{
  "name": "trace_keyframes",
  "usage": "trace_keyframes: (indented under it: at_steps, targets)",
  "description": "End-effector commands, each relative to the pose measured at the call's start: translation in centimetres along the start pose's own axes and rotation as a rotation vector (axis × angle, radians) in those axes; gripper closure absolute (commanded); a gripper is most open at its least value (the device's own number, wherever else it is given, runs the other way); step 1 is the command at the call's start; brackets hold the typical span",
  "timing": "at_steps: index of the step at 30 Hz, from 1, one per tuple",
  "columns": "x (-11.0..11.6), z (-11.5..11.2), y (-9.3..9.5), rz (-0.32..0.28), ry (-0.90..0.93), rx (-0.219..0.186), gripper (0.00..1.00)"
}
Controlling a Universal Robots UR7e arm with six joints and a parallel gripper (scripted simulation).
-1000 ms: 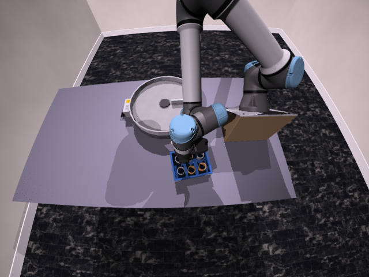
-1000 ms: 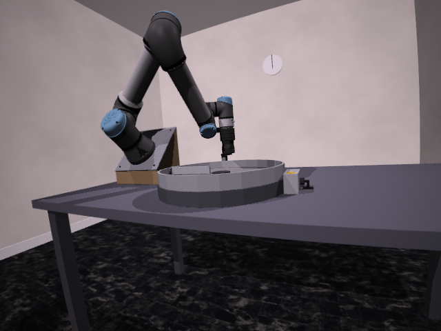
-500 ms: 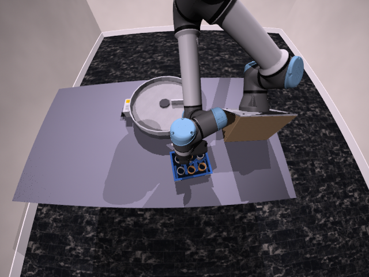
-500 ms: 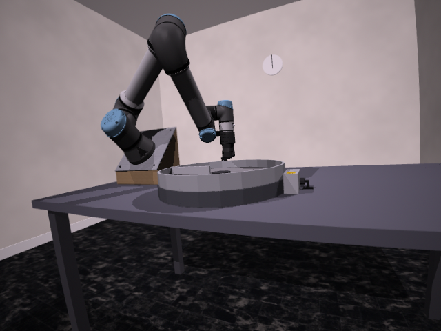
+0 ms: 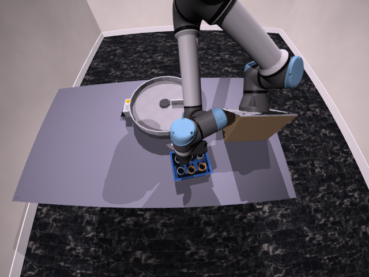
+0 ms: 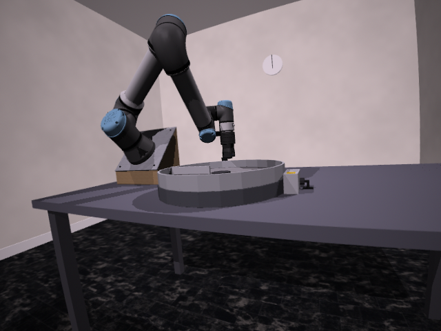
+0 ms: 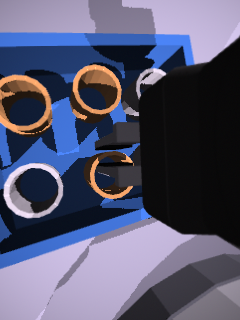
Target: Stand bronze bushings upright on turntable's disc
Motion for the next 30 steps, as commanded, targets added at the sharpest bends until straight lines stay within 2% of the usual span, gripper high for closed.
trace_keyframes:
  at_steps: [1,17,18,30]
  targets:
    - [-0.19,-0.06,0.11,0.003,-0.003,-0.002,0.64]
    - [-0.19,-0.06,0.11,0.003,-0.003,-0.002,0.64]
    - [-0.19,-0.06,0.11,0.003,-0.003,-0.002,1.00]
    - [-0.20,-0.06,0.11,0.003,-0.003,-0.002,1.00]
Point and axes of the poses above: the point where the finger pads meet when closed, its own y axis out along the fingers, its own z axis across the jaws, x = y × z, the point moved 6 cm from there along -y, back along the fingers, and after that the axes turned 2 degrees about y, right-handed, at the moved point
